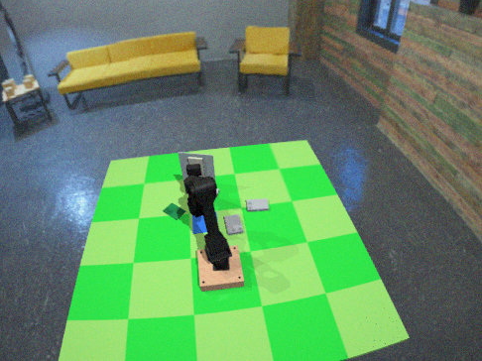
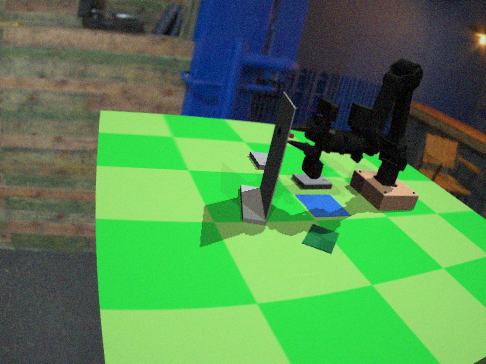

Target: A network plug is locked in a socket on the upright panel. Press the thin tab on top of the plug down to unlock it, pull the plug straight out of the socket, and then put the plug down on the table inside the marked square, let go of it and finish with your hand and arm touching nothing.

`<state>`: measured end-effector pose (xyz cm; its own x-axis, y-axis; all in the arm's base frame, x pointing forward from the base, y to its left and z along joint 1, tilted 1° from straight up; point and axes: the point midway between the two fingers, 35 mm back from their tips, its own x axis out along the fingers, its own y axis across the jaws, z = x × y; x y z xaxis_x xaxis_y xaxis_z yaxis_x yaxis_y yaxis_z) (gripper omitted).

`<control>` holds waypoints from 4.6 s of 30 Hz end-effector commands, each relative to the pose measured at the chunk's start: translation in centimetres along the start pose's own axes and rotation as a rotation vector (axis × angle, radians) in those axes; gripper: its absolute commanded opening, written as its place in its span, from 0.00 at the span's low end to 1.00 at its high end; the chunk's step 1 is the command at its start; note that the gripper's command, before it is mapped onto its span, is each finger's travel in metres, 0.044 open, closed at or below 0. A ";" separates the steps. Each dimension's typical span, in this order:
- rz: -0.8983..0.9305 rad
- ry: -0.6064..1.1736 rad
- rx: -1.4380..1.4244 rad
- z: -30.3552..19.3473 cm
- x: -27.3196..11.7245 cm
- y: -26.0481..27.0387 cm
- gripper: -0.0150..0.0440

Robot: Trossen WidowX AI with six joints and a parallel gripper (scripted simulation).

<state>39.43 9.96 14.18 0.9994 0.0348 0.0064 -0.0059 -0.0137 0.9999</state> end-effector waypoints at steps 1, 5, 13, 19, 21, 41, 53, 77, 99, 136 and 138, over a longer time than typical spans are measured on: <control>0.003 0.003 0.004 0.0 0.2 0.1 0.46; 0.003 0.003 0.004 0.0 0.2 0.1 0.42; 0.003 0.003 0.004 0.0 0.2 0.1 0.33; 0.003 0.003 0.004 0.0 0.2 0.1 0.26; 0.003 0.003 0.004 0.0 0.2 0.1 0.25; 0.002 0.003 0.004 -0.3 -1.0 0.1 0.25; 0.001 0.003 0.004 -0.6 -1.8 0.1 0.25; 0.000 0.003 0.005 -1.2 -3.5 0.0 0.25; -0.002 0.003 0.005 -1.8 -5.0 0.0 0.25; -0.002 0.004 0.004 -2.5 -6.6 2.9 0.25; -0.002 0.004 0.004 -2.5 -6.7 3.2 0.25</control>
<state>32.69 12.14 16.73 0.9992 0.0410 -0.0010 0.0015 -0.0113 0.9999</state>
